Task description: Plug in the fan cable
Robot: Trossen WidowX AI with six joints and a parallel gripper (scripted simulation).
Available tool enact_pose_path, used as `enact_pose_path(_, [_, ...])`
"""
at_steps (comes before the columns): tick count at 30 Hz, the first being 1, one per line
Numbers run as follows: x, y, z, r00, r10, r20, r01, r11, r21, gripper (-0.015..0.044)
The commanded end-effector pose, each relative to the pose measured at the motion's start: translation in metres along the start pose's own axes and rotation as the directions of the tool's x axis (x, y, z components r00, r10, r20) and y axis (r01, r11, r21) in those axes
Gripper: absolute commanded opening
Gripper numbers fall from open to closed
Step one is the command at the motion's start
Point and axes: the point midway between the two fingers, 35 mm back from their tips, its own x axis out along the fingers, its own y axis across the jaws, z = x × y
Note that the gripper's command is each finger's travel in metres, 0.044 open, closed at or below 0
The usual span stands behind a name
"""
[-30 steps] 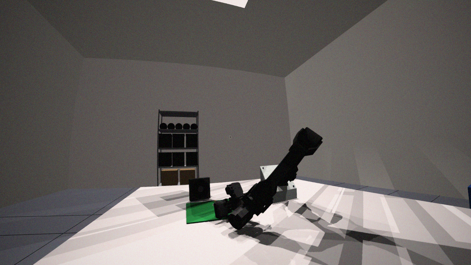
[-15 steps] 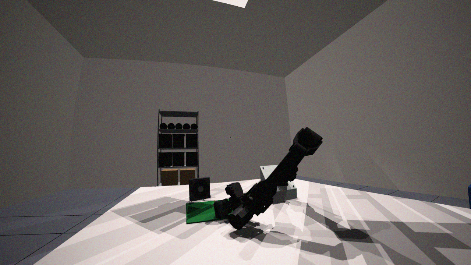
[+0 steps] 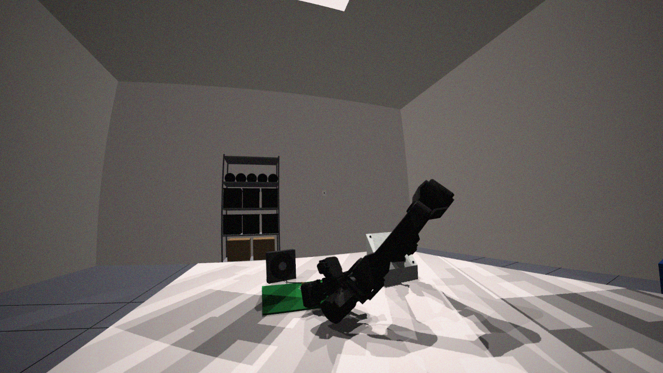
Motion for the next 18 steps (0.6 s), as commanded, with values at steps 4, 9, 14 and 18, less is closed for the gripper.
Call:
enact_pose_path(4, [0.0,0.0,0.0,1.0,0.0,0.0,0.0,1.0,0.0,0.0158])
enact_pose_path(9, [0.0,0.0,0.0,1.0,0.0,0.0,0.0,1.0,0.0,0.0205])
enact_pose_path(14, [0.0,0.0,0.0,1.0,0.0,0.0,0.0,1.0,0.0,0.0205])
enact_pose_path(18, [0.0,0.0,0.0,1.0,0.0,0.0,0.0,1.0,0.0,0.0205])
